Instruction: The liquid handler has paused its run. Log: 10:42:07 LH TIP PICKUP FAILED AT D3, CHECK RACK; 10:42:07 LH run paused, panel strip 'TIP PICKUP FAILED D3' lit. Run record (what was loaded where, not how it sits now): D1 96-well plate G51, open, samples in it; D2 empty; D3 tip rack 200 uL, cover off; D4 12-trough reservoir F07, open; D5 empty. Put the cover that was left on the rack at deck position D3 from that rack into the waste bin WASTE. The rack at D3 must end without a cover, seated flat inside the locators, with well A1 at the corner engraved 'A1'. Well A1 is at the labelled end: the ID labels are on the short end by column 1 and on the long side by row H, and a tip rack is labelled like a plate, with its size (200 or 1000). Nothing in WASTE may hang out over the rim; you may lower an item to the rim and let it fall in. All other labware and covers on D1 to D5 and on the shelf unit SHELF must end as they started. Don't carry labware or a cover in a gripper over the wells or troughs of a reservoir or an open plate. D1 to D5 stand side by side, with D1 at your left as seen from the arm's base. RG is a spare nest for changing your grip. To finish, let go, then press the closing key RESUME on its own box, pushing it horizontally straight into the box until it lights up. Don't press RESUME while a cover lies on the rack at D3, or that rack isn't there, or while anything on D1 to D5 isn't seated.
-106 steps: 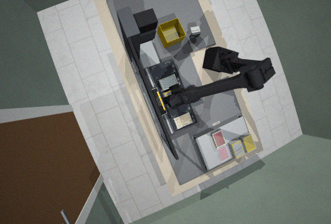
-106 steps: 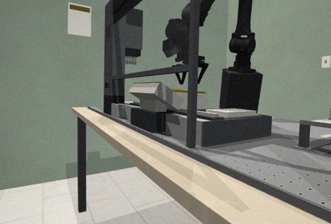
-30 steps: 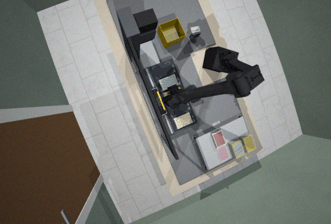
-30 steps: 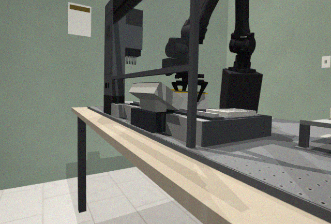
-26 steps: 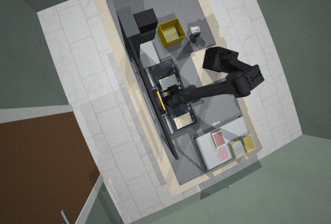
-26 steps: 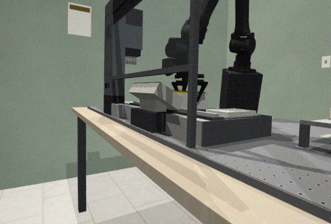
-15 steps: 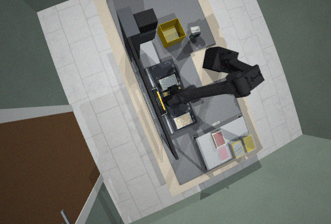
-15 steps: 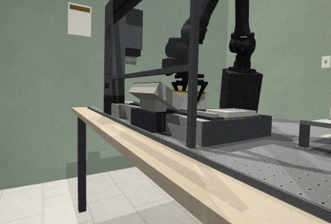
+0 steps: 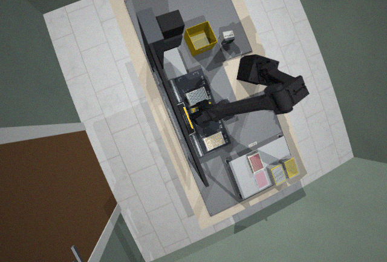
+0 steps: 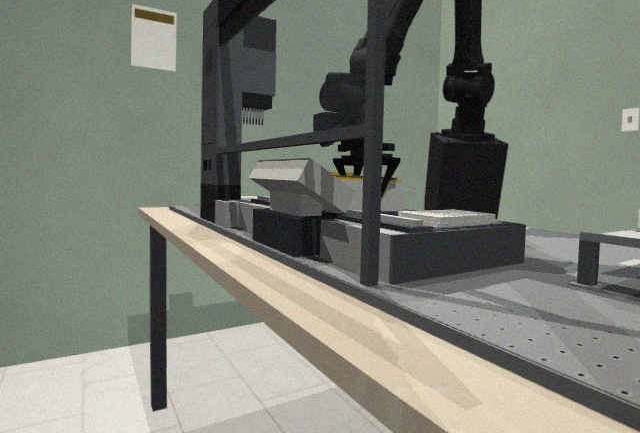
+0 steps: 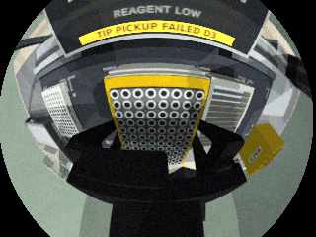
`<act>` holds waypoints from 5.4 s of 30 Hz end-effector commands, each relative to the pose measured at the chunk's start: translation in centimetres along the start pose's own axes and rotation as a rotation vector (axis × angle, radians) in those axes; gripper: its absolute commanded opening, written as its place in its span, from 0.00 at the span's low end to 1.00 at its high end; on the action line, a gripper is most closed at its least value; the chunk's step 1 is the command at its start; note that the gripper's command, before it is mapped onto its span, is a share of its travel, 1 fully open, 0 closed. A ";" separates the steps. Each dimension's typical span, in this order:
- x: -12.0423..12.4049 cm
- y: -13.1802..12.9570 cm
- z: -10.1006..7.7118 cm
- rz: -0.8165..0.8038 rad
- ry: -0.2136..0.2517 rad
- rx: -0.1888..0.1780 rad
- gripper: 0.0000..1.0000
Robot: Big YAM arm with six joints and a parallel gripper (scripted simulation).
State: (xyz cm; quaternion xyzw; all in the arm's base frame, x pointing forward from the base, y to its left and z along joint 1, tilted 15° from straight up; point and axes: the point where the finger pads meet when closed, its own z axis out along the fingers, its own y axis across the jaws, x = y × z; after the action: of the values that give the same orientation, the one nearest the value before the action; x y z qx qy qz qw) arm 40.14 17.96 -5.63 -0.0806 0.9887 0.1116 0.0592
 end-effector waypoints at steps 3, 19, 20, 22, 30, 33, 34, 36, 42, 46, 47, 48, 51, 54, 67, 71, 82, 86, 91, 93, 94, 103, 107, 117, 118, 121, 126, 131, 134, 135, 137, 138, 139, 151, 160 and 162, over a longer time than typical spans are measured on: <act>0.1 0.1 0.8 0.011 -0.002 0.004 0.00; 0.1 0.1 0.8 0.011 -0.002 0.004 0.00; 0.1 0.1 0.8 0.011 -0.002 0.004 0.00; 0.1 0.1 0.8 0.011 -0.002 0.004 0.00; 0.1 0.1 0.8 0.011 -0.002 0.004 0.00; 0.1 0.1 0.8 0.011 -0.002 0.004 0.00; 0.1 0.1 0.8 0.011 -0.002 0.004 0.00; 0.1 0.1 0.8 0.011 -0.002 0.004 0.00; 0.1 0.1 0.8 0.011 -0.002 0.004 0.00; 0.1 0.1 0.8 0.011 -0.002 0.004 0.00; 0.1 0.1 0.8 0.011 -0.002 0.004 0.00; 0.1 0.1 0.8 0.011 -0.002 0.004 0.00; 0.1 0.1 0.8 0.011 -0.002 0.004 0.00; 0.1 0.1 0.8 0.011 -0.002 0.004 0.00; -0.5 -0.4 -2.3 0.023 -0.022 0.002 0.00; -0.4 -0.4 -2.9 0.013 -0.022 0.002 0.00; -1.0 -0.2 -5.0 0.004 -0.033 -0.002 0.00; -1.3 0.0 -5.5 0.001 -0.038 -0.003 0.00; -2.0 0.1 -6.7 0.000 -0.053 -0.006 0.00; -2.4 0.3 -7.2 -0.003 -0.059 -0.008 0.00; -2.5 0.3 -7.4 -0.004 -0.061 -0.008 0.00; -2.4 0.5 -8.6 -0.008 -0.061 -0.009 0.00; -2.5 0.3 -9.4 -0.002 -0.063 -0.008 0.00; -2.5 0.3 -10.9 -0.003 -0.065 -0.008 0.00; -2.5 0.3 -10.9 -0.003 -0.065 -0.008 0.00; -2.5 0.3 -11.5 -0.004 -0.065 -0.008 0.00; -2.5 0.3 -12.4 -0.003 -0.066 -0.008 0.00; -2.4 0.3 -13.2 -0.004 -0.067 -0.008 0.00; -2.5 0.3 -13.6 -0.003 -0.067 -0.008 0.00; -2.5 0.3 -13.6 -0.003 -0.067 -0.008 0.00; -2.4 0.5 -13.9 -0.007 -0.067 -0.009 0.00; -2.4 0.3 -14.1 -0.004 -0.068 -0.008 0.00; -2.4 0.3 -14.3 -0.003 -0.068 -0.008 0.00; -2.4 0.3 -16.2 -0.004 -0.070 -0.007 0.00; -2.3 0.3 -17.7 -0.004 -0.071 -0.007 0.00; -2.3 0.3 -18.0 -0.005 -0.071 -0.007 0.00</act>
State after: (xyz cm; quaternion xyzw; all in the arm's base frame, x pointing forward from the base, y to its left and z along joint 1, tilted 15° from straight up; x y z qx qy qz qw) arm 38.20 14.36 8.28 -0.0704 0.9899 0.1096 0.0554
